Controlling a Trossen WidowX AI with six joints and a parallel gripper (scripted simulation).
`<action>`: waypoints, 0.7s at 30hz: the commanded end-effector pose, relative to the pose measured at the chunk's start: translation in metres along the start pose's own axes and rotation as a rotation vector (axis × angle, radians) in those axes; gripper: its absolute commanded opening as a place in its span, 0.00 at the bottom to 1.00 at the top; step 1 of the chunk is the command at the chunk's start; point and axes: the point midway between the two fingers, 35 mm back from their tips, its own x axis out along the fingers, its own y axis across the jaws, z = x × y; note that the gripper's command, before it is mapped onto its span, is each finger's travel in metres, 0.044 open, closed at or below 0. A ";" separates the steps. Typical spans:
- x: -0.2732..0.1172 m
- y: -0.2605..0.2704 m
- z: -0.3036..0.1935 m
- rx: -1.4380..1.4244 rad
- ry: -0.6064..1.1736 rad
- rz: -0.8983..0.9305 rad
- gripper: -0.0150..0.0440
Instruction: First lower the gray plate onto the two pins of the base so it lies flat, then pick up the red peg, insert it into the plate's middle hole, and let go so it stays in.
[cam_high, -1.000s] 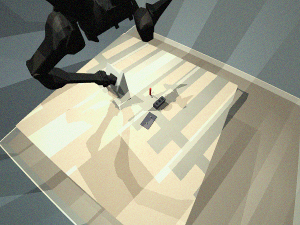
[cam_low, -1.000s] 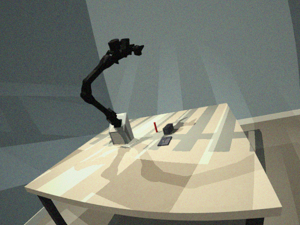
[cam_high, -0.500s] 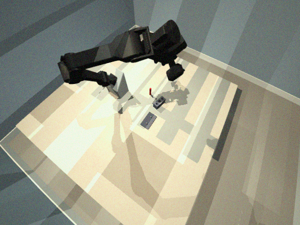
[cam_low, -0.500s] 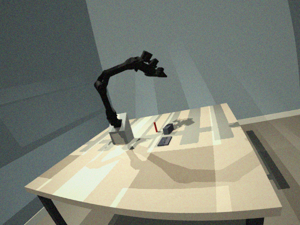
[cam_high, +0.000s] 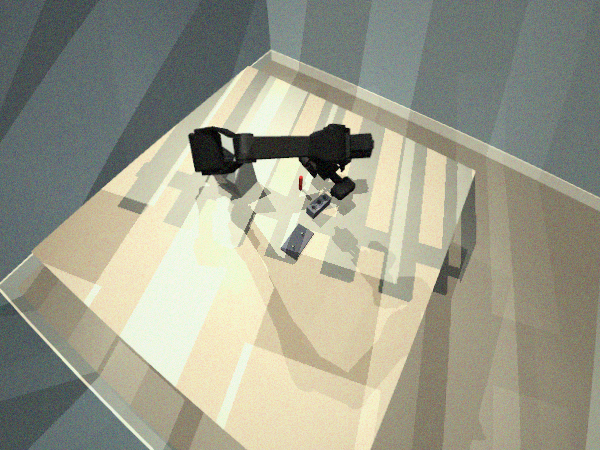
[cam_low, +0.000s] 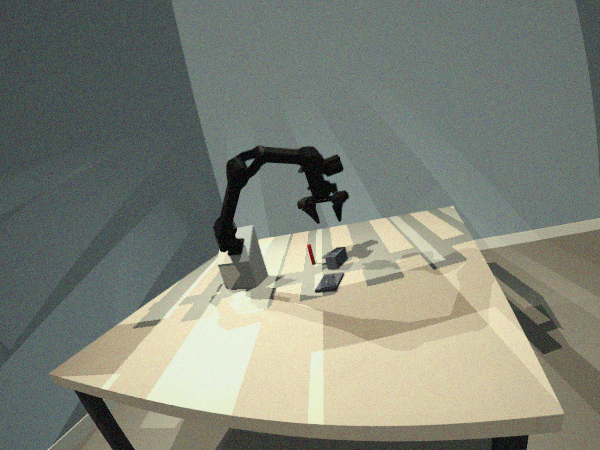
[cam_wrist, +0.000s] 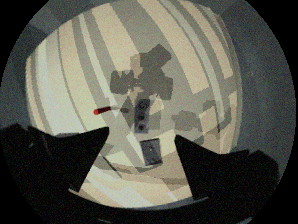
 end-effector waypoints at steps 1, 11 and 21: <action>0.017 0.004 -0.007 -0.093 0.098 0.017 1.00; 0.072 0.003 -0.010 -0.093 0.100 0.016 1.00; 0.096 0.004 -0.010 -0.093 0.102 0.016 1.00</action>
